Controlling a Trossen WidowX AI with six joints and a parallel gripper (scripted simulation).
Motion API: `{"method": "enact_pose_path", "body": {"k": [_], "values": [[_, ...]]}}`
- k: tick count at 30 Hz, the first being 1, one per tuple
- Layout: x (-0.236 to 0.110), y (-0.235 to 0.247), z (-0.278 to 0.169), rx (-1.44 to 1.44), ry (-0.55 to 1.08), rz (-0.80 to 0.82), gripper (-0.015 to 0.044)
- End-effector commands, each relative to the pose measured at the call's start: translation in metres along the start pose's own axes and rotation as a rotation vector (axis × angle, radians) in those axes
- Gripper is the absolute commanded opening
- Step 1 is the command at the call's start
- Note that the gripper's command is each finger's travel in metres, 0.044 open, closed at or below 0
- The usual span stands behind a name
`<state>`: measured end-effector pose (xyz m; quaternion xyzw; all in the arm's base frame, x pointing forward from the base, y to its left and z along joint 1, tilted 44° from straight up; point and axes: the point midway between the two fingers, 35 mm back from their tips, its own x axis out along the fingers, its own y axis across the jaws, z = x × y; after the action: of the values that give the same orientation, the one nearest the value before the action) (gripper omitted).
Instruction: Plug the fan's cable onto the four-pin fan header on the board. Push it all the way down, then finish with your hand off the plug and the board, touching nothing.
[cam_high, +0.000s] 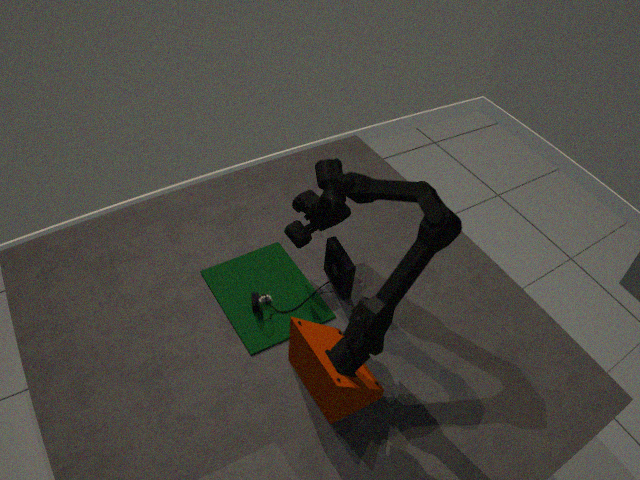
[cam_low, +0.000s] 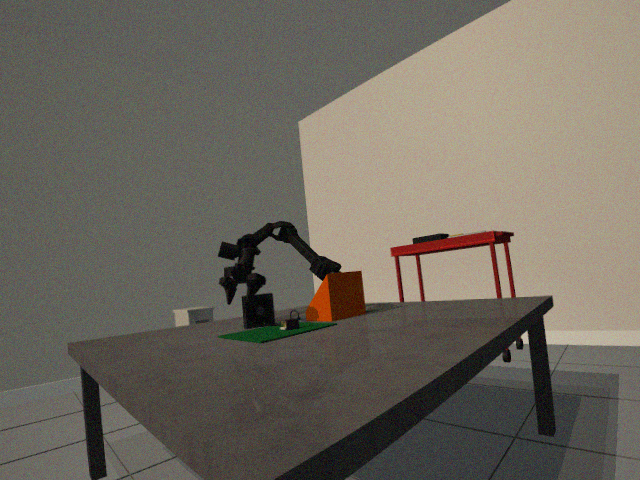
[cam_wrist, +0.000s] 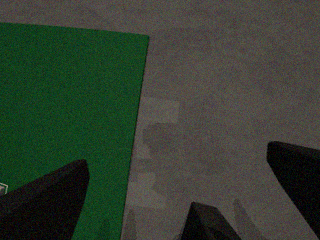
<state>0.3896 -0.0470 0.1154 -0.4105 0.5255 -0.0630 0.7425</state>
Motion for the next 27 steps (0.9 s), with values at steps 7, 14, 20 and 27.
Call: {"method": "enact_pose_path", "body": {"k": [7, 14, 20, 27], "values": [[-0.011, 0.115, 0.007, -1.136, 0.094, 0.008, 0.044], [-0.021, 0.167, -0.001, -1.716, 0.148, -0.006, 0.044], [-0.032, 0.207, -0.014, -2.24, 0.226, -0.038, 0.044], [-0.038, 0.228, -0.023, -2.553, 0.296, -0.065, 0.044]]}}
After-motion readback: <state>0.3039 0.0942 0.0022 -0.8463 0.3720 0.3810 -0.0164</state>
